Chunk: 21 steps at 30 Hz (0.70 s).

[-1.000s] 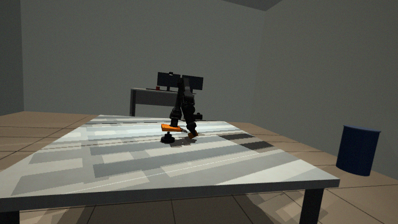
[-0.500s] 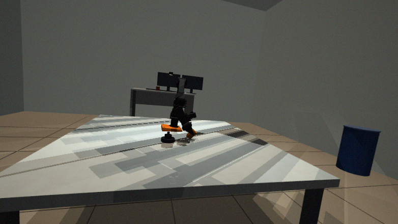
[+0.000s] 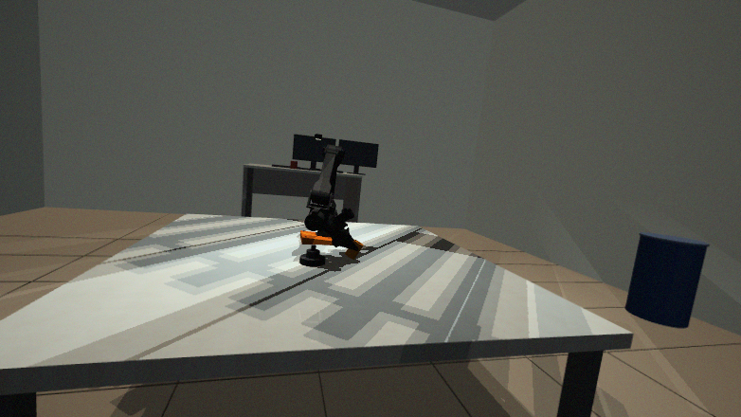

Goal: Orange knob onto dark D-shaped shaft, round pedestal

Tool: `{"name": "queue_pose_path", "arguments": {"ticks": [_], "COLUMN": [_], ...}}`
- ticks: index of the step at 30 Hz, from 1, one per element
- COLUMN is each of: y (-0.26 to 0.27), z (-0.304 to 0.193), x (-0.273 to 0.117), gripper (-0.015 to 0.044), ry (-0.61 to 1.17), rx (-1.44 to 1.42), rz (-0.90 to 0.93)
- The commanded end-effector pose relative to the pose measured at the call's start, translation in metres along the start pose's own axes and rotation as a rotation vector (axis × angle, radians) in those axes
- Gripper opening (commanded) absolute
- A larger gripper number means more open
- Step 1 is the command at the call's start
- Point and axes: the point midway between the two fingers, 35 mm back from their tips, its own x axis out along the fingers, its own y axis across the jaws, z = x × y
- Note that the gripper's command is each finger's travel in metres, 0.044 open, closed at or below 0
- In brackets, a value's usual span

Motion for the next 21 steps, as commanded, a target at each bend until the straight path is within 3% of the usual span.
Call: {"name": "queue_pose_path", "arguments": {"ticks": [1,17,20,21], "y": [0.0002,0.0001,0.001,0.001], "z": [-0.0041,-0.0076,-0.0059,-0.0059], "x": [-0.0023,-0.009,-0.0066,-0.0066], "gripper": [0.0181,0.0181,0.026,0.026], "ry": [-0.08,-0.046,-0.051,-0.051], "rx": [0.003,0.003,0.006,0.006], "rz": [0.0,-0.001,0.0,0.0]}}
